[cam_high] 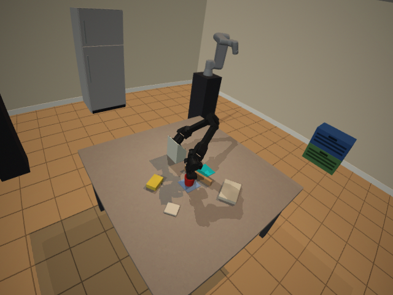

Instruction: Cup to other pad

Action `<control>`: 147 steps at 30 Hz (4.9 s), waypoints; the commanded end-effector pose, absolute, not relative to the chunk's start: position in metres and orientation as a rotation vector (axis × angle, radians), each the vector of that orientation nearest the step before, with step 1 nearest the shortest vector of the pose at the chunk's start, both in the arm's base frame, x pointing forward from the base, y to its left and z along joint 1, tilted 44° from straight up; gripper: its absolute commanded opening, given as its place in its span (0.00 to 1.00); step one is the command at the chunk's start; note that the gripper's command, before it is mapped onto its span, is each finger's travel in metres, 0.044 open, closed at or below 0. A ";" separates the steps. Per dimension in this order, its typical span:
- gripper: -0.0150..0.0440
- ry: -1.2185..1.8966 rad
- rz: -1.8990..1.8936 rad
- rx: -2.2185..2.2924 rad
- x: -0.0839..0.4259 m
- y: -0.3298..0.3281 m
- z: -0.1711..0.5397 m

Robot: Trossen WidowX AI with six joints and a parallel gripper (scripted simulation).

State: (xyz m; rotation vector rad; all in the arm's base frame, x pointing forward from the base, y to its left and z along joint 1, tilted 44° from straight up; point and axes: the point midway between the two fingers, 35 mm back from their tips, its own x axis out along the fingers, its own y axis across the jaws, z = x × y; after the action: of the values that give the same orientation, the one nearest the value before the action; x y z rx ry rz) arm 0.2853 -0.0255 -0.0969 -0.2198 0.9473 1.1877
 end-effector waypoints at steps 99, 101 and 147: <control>0.25 0.948 1.189 -0.209 0.263 0.001 0.026; 0.25 0.948 1.189 -0.208 0.262 0.003 0.029; 0.25 0.946 1.191 -0.205 0.243 0.062 0.078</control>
State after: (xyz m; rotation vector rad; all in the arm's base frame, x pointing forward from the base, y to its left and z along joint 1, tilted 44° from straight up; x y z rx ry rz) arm 0.2442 0.0586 0.0799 -0.2120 0.9457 1.1887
